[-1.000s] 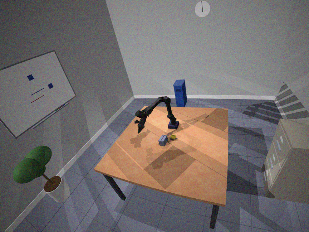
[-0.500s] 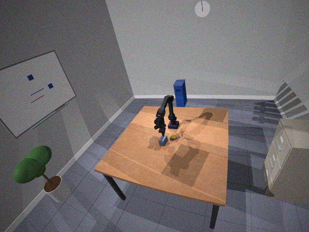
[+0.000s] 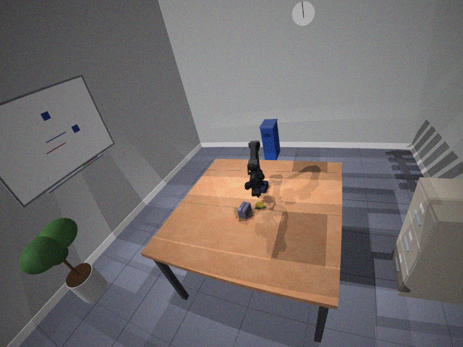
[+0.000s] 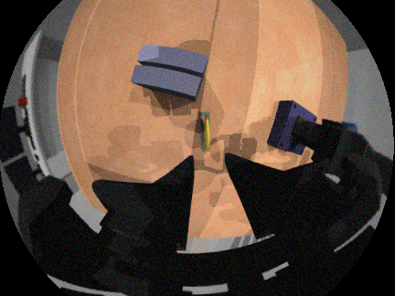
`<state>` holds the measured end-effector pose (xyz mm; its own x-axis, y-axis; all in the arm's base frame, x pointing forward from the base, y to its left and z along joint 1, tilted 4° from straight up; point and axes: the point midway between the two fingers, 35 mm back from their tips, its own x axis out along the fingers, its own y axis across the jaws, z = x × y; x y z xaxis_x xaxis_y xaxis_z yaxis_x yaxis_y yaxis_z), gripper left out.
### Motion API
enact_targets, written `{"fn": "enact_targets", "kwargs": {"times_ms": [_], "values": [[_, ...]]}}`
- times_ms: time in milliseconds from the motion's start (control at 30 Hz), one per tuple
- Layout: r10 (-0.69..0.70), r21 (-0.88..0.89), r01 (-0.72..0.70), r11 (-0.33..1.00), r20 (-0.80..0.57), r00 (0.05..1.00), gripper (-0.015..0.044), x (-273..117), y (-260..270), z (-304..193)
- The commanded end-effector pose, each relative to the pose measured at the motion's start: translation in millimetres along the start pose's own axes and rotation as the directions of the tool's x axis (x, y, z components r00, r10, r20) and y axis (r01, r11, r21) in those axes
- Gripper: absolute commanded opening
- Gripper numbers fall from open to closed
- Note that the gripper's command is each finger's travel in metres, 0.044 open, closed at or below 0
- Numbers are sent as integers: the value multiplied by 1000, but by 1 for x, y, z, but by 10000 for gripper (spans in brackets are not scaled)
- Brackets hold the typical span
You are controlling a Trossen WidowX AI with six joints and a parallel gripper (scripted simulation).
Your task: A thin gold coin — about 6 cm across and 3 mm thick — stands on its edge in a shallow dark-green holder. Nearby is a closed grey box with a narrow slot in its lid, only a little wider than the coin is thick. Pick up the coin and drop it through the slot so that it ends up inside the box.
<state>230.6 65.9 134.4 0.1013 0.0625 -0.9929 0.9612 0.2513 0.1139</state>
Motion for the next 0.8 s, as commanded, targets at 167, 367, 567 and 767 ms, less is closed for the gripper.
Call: {"fn": "enact_targets", "kwargs": {"times_ms": [167,367,567,767], "values": [[-20,5,20,1000,4,1000,161,28,-6,0],[-20,5,20,1000,4,1000,161,42,-7,3],[-20,5,20,1000,4,1000,161,50,-6,3],[-20,5,20,1000,4,1000,161,60,-5,3]]}}
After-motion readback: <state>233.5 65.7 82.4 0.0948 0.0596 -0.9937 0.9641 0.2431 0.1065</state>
